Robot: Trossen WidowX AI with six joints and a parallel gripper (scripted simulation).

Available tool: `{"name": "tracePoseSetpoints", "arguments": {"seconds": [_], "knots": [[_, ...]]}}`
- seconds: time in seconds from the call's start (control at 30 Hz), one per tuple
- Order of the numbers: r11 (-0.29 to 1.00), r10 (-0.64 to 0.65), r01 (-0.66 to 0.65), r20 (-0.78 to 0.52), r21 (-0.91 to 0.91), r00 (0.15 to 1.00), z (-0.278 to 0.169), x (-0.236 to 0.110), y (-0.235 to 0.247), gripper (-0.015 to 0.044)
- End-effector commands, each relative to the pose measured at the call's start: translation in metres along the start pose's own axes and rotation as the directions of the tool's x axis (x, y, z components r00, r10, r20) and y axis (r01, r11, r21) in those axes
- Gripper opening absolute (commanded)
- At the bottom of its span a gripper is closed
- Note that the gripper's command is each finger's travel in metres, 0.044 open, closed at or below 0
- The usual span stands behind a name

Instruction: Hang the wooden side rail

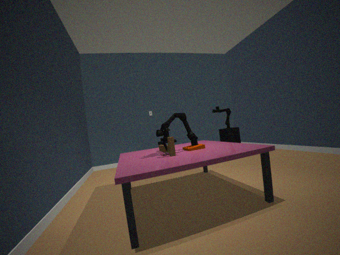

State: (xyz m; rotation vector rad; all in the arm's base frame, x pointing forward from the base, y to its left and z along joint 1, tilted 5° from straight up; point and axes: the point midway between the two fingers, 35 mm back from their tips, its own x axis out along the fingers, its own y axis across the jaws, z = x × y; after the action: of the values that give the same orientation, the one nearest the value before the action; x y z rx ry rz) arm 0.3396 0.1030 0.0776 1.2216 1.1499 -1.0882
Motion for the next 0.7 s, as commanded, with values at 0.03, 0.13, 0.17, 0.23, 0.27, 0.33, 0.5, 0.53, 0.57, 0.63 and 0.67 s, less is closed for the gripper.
{"name": "tracePoseSetpoints", "arguments": {"seconds": [0.03,0.13,0.17,0.23,0.27,0.33,0.5,0.53,0.57,0.63,0.67], "knots": [[1.0,0.003,-0.003,-0.003,0.003,1.0,-0.0012,-0.0011,0.0009,0.0],[1.0,0.003,-0.003,-0.004,0.003,1.0,-0.0014,-0.0013,0.0011,0.0],[1.0,0.003,-0.003,-0.004,0.003,1.0,-0.0015,-0.0014,0.0012,0.0],[1.0,0.003,-0.003,-0.004,0.003,1.0,-0.0017,-0.0015,0.0013,0.0],[1.0,0.003,-0.003,-0.004,0.003,1.0,-0.0017,-0.0016,0.0014,0.0],[1.0,0.003,-0.003,-0.004,0.003,1.0,-0.002,-0.0018,0.0016,0.0],[1.0,0.003,-0.003,-0.004,0.003,1.0,-0.0024,-0.0023,0.002,0.0],[1.0,0.003,-0.003,-0.004,0.003,1.0,-0.0025,-0.0024,0.0021,0.0],[1.0,0.003,-0.003,-0.004,0.003,1.0,-0.0026,-0.0025,0.0022,0.0],[1.0,0.003,-0.003,-0.004,0.003,1.0,-0.0028,-0.0027,0.0023,0.0],[1.0,0.003,-0.003,-0.004,0.003,1.0,-0.0029,-0.0027,0.0024,0.0]]}}
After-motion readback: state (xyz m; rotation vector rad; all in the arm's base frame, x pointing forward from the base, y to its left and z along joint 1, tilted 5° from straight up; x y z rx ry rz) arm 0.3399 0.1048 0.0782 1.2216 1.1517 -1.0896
